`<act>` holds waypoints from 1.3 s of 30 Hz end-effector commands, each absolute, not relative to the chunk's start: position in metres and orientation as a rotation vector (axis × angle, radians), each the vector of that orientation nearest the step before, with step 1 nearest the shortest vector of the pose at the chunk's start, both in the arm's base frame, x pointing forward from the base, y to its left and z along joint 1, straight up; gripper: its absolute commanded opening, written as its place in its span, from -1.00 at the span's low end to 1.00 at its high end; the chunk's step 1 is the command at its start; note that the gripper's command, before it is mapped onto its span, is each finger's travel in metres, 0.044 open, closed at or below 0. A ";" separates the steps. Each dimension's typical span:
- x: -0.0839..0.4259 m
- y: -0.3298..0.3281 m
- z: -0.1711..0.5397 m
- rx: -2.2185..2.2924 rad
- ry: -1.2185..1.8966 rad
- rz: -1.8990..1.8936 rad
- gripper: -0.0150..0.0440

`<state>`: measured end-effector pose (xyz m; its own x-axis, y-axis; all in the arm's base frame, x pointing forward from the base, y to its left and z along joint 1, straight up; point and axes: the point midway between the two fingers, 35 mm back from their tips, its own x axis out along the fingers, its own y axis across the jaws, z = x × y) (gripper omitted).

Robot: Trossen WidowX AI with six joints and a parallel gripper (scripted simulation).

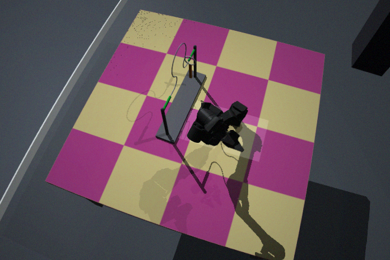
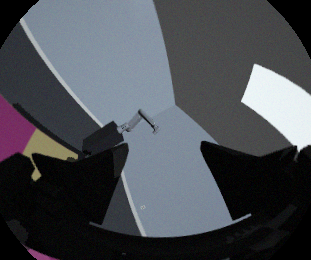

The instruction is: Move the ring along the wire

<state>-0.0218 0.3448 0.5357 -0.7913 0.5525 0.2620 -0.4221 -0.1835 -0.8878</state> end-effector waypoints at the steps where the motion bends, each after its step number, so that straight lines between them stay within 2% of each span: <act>1: -0.023 0.343 0.537 -0.155 -1.472 2.005 0.78; 9: -0.049 0.258 0.597 -0.134 -1.940 1.341 0.06; 15: -0.063 0.169 0.629 -0.084 -2.118 0.743 0.05; 22: -0.065 0.053 0.640 -0.007 -2.085 0.072 0.05; 31: -0.043 -0.096 0.602 0.088 -1.725 -0.610 0.05; 39: -0.003 -0.204 0.523 0.142 -1.222 -0.954 0.05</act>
<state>-0.0194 -0.1679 0.5571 -0.0832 -0.5839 0.8075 0.4454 0.7031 0.5543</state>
